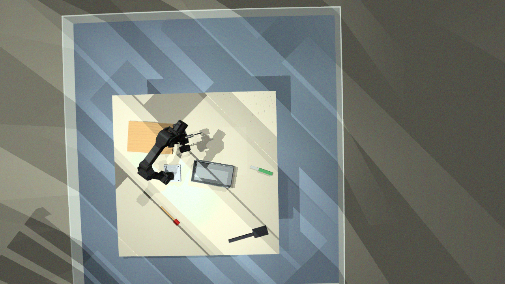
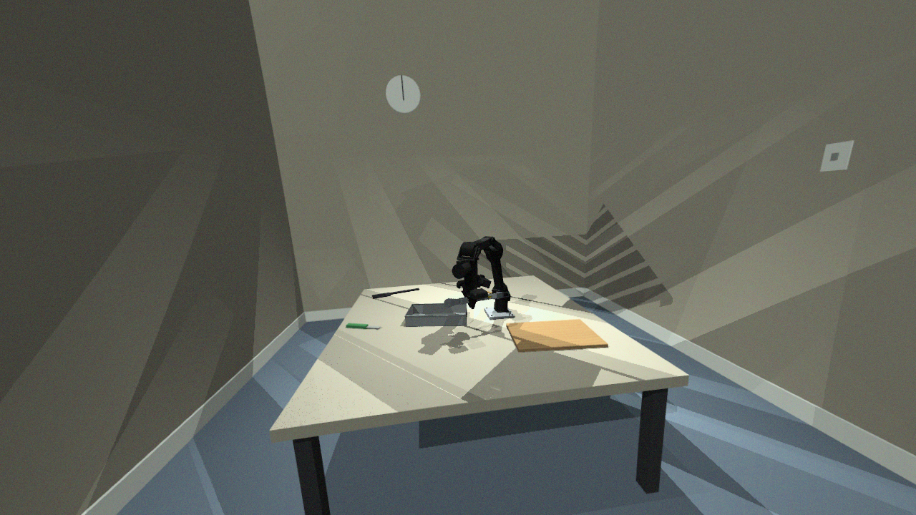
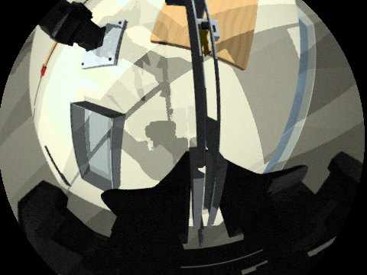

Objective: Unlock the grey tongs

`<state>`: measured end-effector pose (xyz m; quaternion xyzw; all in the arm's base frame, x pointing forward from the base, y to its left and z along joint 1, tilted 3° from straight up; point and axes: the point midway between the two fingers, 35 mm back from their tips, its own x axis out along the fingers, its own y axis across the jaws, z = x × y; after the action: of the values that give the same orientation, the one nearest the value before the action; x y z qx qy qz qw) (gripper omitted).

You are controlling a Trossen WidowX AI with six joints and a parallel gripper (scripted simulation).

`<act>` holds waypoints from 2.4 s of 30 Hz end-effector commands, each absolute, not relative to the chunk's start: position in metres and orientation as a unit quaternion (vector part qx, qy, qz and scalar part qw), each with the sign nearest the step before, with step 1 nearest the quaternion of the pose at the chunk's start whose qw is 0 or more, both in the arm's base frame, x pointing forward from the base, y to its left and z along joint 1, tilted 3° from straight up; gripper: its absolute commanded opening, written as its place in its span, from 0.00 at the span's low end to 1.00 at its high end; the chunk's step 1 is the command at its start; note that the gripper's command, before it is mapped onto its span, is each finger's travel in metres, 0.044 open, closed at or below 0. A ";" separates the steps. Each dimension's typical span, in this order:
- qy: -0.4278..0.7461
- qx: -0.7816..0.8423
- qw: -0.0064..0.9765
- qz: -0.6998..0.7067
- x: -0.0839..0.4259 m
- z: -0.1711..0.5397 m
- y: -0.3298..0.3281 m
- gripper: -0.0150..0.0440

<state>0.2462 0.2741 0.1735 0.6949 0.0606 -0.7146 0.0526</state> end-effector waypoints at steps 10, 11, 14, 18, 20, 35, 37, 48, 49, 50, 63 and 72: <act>0.208 0.668 0.191 -0.689 0.227 0.175 0.290 0.00; 0.208 0.668 0.191 -0.689 0.227 0.175 0.290 0.00; 0.208 0.668 0.191 -0.689 0.227 0.175 0.290 0.00; 0.201 0.669 0.185 -0.691 0.221 0.176 0.295 0.00; 0.194 0.671 0.176 -0.693 0.212 0.176 0.301 0.00; 0.120 0.686 0.101 -0.710 0.129 0.181 0.344 0.00; 0.110 0.687 0.091 -0.712 0.117 0.182 0.348 0.00; 0.057 0.689 0.036 -0.721 0.049 0.185 0.364 0.00; 0.052 0.689 0.032 -0.722 0.042 0.186 0.364 0.00; 0.047 0.689 0.027 -0.722 0.036 0.186 0.365 0.00; -0.020 0.687 -0.036 -0.726 -0.046 0.190 0.363 0.00; -0.060 0.682 -0.072 -0.725 -0.092 0.192 0.354 0.00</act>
<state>-0.0786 0.3578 0.1881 0.6865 -0.0474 -0.7235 -0.0553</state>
